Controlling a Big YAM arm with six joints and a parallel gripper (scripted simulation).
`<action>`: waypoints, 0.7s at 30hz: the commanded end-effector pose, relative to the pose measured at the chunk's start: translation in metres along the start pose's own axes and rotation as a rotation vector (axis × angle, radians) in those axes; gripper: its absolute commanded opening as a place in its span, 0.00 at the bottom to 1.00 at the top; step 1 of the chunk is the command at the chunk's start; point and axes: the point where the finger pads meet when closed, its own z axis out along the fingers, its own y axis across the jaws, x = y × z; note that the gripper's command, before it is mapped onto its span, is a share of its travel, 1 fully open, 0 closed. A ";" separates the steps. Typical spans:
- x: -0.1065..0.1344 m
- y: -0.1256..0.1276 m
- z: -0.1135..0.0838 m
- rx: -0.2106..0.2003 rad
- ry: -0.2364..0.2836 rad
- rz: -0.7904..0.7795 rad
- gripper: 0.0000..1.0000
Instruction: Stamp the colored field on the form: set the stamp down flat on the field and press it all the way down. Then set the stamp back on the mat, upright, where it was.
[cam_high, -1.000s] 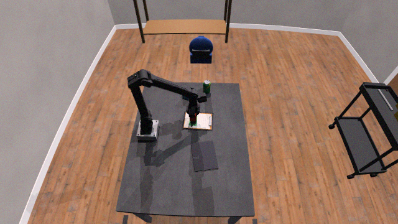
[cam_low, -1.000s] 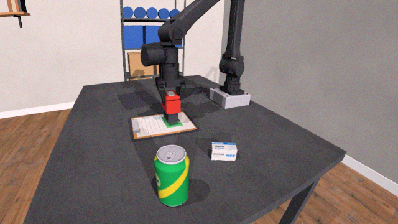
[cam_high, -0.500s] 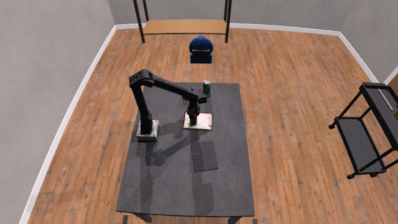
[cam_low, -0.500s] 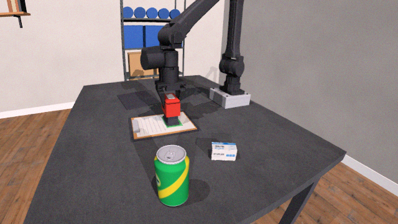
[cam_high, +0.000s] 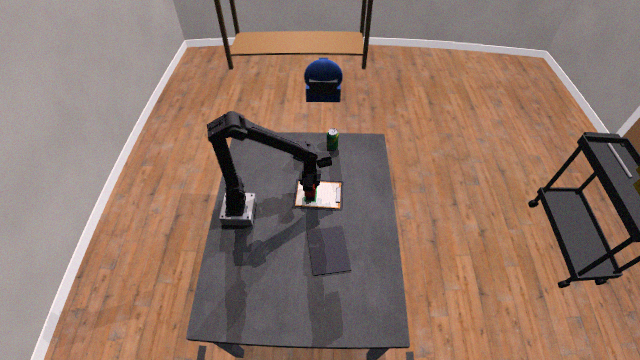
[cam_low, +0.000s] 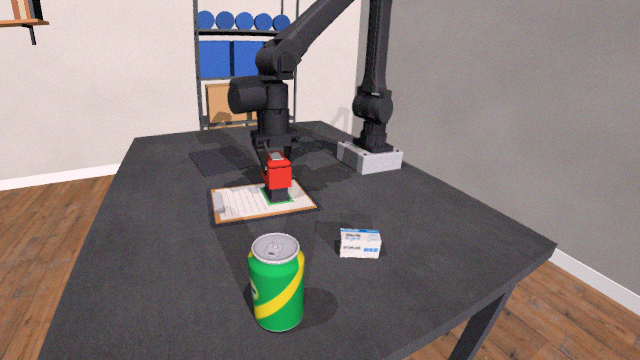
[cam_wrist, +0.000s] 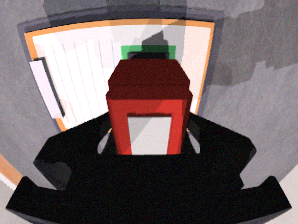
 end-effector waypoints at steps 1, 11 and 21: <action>0.006 0.013 -0.013 -0.054 0.017 0.002 0.33; 0.001 0.002 0.011 -0.007 -0.001 0.002 0.33; 0.001 0.002 0.029 -0.006 -0.001 0.002 0.33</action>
